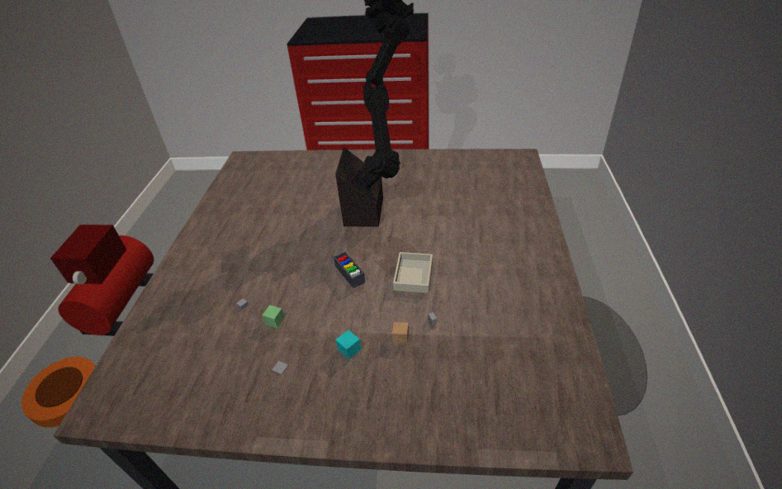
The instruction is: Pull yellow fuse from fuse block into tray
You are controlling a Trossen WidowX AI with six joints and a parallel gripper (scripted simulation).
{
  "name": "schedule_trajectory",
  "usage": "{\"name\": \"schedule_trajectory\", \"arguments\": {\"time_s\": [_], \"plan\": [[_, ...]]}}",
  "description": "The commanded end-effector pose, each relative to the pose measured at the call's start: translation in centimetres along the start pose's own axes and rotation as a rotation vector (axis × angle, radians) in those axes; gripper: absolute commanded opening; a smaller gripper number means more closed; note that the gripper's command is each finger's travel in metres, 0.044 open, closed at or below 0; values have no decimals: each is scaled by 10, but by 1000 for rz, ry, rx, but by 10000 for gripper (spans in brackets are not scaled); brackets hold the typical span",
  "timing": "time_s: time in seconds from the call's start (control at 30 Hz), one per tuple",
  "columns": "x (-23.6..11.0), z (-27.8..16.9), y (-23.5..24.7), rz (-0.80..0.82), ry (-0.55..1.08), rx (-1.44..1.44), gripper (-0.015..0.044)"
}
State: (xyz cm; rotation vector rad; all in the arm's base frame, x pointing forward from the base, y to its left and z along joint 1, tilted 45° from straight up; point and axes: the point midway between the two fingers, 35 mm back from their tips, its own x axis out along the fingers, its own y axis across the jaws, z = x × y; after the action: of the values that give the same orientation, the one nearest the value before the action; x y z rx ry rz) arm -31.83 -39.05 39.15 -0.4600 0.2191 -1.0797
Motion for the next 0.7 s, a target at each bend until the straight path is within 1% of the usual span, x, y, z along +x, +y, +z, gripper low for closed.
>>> {"name": "schedule_trajectory", "arguments": {"time_s": [0.0, 0.07, 0.17, 0.23, 0.43, 0.67], "plan": [[0, 1, 0, -4, -1, -9, 206], [1, 7, -4, -34, -5, -82, 154], [-8, 46, -11, -116, -9, -280, 75], [-16, 77, -13, -172, -10, -417, 71], [-36, 154, -9, -302, -11, -739, 71], [-59, 260, 21, -485, -17, -1191, 71]]}}
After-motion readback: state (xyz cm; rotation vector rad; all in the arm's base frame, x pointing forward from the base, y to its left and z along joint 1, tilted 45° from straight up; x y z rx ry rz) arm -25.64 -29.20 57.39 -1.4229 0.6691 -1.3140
